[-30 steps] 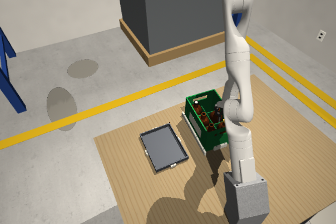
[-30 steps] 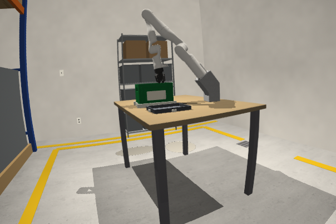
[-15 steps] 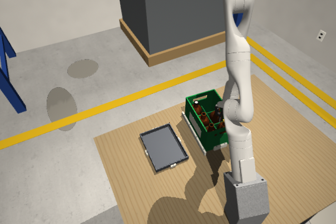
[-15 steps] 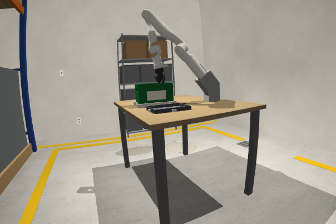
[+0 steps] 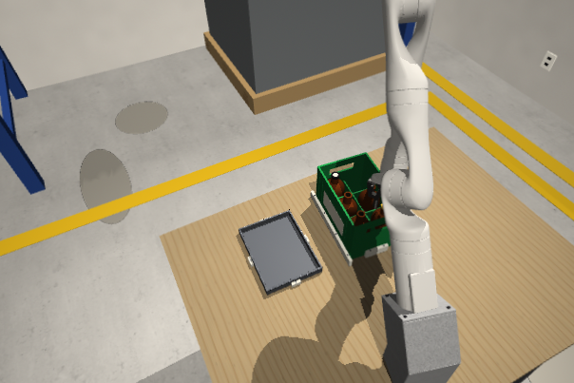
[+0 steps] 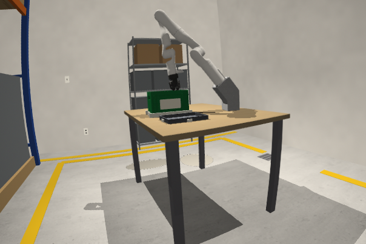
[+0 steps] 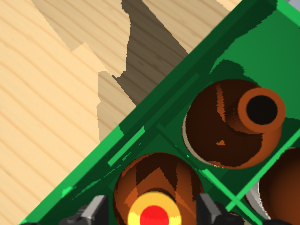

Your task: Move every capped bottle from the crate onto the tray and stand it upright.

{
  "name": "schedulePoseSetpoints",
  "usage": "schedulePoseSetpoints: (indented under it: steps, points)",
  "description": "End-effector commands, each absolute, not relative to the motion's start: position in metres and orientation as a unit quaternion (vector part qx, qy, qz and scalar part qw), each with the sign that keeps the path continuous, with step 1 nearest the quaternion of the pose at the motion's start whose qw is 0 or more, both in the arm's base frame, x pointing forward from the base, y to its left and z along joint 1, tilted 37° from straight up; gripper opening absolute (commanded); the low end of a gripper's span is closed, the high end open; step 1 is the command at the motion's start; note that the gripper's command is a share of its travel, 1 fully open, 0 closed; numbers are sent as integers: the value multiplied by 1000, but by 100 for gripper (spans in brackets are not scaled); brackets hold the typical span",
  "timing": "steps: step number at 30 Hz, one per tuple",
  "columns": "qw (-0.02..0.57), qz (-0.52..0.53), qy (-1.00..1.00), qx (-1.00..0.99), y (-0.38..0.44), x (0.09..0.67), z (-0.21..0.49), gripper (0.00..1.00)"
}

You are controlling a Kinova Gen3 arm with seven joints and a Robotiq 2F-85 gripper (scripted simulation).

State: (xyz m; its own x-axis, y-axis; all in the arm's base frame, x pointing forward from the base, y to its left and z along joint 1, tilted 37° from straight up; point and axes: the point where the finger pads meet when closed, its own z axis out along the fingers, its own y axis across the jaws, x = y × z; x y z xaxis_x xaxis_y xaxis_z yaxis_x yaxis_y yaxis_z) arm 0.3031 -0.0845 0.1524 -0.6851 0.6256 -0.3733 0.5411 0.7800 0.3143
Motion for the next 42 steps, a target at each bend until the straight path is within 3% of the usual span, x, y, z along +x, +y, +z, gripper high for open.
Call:
schedulePoseSetpoints:
  steps: [1, 42]
  points:
    - [249, 87, 909, 323, -86, 299, 150, 60]
    - [249, 87, 909, 323, -86, 299, 151, 60]
